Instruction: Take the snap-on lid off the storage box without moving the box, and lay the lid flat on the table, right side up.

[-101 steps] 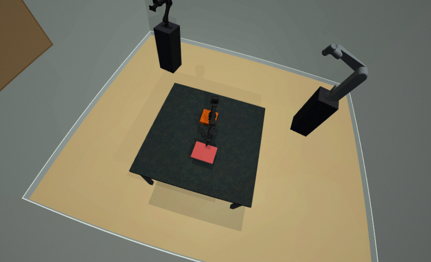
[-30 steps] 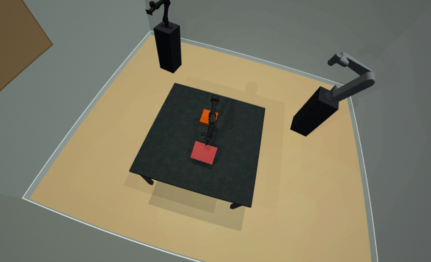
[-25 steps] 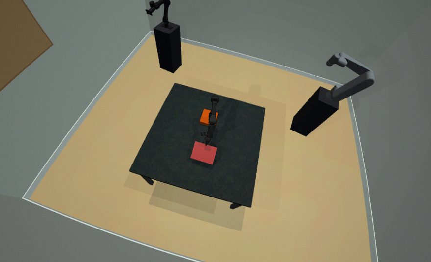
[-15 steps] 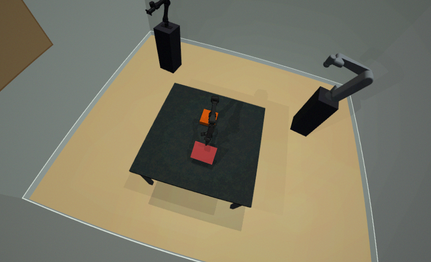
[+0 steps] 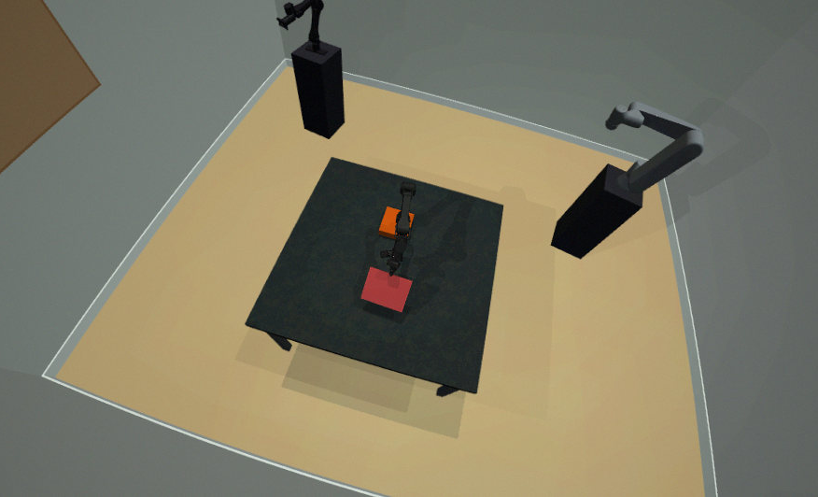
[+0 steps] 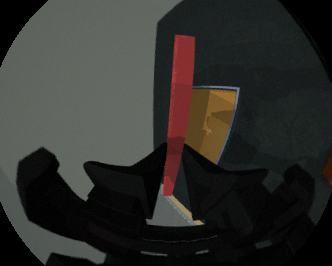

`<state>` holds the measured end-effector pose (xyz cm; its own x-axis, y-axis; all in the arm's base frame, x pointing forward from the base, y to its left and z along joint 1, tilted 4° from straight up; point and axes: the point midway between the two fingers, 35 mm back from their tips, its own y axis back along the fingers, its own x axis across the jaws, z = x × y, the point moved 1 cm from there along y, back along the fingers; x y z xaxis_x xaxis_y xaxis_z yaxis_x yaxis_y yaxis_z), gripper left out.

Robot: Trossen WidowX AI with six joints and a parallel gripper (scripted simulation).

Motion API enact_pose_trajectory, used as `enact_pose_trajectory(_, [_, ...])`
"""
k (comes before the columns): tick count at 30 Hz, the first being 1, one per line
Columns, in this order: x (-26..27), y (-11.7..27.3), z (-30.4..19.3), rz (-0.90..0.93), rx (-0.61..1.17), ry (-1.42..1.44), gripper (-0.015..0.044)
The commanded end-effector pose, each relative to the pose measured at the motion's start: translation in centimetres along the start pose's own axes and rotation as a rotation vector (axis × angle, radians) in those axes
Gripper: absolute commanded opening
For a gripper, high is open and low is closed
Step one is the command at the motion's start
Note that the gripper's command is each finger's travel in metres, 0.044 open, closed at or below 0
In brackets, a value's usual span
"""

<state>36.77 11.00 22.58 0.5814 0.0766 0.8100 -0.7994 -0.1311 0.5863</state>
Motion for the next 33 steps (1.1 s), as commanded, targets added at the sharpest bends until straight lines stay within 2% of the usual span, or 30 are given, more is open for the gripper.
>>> enact_pose_trajectory(1, [1.1,0.6,0.0,0.02,0.003,0.003,0.0])
enact_pose_trajectory(21, [2.0,1.5,0.0,0.02,0.003,0.003,0.0])
enact_pose_trajectory(33, [1.2,1.4,2.5,0.019,0.002,0.005,0.0])
